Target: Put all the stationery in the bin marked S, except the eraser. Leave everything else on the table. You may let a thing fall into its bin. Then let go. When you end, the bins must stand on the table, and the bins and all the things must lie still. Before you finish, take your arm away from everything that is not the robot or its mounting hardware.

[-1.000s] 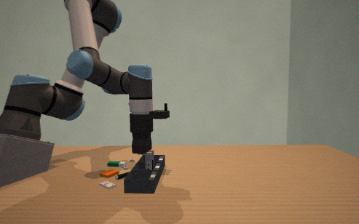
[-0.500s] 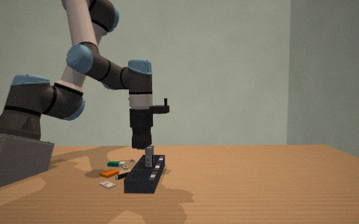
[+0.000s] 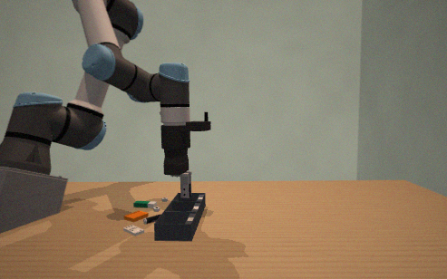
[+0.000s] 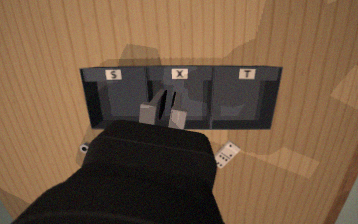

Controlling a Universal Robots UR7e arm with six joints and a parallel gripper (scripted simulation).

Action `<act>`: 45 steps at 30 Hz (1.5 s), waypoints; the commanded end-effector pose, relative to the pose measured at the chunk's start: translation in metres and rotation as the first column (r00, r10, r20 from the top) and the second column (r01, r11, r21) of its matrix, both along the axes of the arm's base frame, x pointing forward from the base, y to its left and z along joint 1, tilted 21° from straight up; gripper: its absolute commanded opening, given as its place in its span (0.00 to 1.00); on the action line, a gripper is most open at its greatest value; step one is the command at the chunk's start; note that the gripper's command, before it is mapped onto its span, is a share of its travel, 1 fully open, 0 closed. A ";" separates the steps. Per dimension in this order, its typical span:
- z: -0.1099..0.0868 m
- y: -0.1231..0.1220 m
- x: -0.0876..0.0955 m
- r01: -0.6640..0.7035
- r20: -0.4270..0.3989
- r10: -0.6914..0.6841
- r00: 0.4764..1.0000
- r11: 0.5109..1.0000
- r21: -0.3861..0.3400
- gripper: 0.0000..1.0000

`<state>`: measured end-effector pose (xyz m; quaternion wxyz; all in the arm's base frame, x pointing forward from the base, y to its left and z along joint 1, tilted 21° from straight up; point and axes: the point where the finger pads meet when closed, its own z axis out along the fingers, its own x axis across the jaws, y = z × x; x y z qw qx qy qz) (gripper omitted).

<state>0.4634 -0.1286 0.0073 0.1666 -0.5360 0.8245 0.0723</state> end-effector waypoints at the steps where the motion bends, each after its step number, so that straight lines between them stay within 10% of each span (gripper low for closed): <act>1: 0.008 -0.003 -0.001 0.000 0.001 0.000 1.000 1.000 -0.001 0.31; 30: 0.037 0.074 0.016 0.000 0.001 0.000 1.000 1.000 -0.001 0.31; 45: -0.001 0.086 0.023 0.000 0.001 0.000 1.000 1.000 0.000 0.31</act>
